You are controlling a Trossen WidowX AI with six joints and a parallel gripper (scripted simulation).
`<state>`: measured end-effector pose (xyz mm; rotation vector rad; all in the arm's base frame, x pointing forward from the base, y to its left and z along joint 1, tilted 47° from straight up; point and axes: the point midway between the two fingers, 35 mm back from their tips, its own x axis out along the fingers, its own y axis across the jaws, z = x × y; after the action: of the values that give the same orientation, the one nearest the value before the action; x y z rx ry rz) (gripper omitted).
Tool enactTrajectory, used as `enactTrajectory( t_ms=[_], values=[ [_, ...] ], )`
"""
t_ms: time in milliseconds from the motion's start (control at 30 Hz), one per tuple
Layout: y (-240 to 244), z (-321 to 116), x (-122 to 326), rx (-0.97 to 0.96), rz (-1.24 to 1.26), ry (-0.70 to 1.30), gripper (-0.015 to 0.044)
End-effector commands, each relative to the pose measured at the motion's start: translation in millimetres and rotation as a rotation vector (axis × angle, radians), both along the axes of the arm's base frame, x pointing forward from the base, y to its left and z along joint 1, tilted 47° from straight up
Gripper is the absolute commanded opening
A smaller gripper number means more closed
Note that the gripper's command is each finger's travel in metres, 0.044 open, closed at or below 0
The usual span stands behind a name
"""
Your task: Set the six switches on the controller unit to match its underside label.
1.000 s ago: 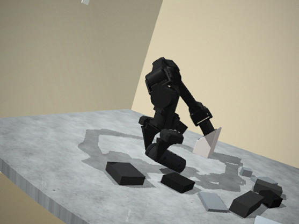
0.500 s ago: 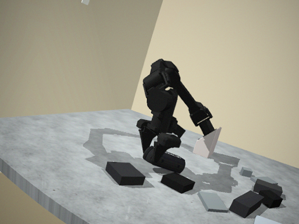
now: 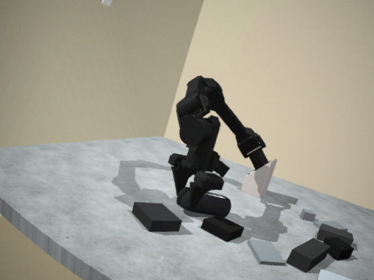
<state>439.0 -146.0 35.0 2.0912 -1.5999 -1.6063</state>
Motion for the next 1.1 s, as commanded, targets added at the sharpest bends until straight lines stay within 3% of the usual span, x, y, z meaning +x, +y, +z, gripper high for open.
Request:
enactTrajectory(
  t_ms=[0, 733, 867, 1067],
  values=[
    [-1.9, -8.8, -3.4, 0.006, 0.003, 0.027, 0.0338],
    [-9.8, -11.4, -1.4, 0.003, 0.002, 0.016, 0.0338],
    [-10.4, -9.6, -0.3, -0.001, 0.0, 0.007, 0.044],
    [-10.4, -9.6, -0.3, -0.001, 0.0, 0.007, 0.044]
  ],
)
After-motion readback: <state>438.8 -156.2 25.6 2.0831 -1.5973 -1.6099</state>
